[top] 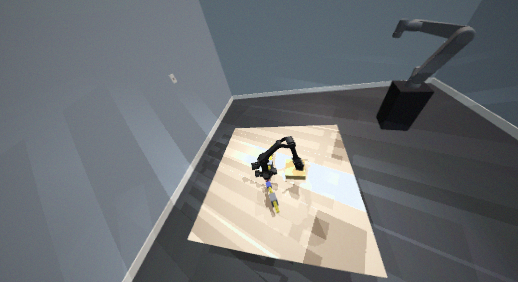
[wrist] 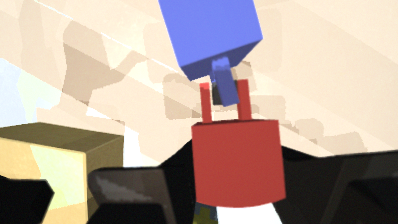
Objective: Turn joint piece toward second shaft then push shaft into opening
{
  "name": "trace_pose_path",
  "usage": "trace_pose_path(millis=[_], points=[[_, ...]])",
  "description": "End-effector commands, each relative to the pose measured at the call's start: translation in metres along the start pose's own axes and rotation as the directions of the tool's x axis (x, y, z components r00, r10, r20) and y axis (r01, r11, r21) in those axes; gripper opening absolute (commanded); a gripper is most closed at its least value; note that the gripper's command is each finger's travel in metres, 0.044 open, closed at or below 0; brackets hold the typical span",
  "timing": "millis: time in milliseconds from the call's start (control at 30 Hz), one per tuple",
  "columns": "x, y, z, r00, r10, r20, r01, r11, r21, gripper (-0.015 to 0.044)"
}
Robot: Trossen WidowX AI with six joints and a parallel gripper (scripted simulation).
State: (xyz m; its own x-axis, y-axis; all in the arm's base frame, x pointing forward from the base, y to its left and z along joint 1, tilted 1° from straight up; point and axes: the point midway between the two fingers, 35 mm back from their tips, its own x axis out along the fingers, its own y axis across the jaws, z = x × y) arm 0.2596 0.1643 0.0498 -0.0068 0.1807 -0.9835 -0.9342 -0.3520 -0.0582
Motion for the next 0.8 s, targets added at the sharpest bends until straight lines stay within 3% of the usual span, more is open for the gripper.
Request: trace_pose_path(millis=[0, 767], points=[[0.0024, 0.0033, -0.0005, 0.999, -0.015, 0.049, 0.011, 0.998, 0.069, 0.0000], [0.0042, 0.0056, -0.0001, 0.995, -0.035, 0.091, 0.024, 0.993, 0.117, 0.0000]])
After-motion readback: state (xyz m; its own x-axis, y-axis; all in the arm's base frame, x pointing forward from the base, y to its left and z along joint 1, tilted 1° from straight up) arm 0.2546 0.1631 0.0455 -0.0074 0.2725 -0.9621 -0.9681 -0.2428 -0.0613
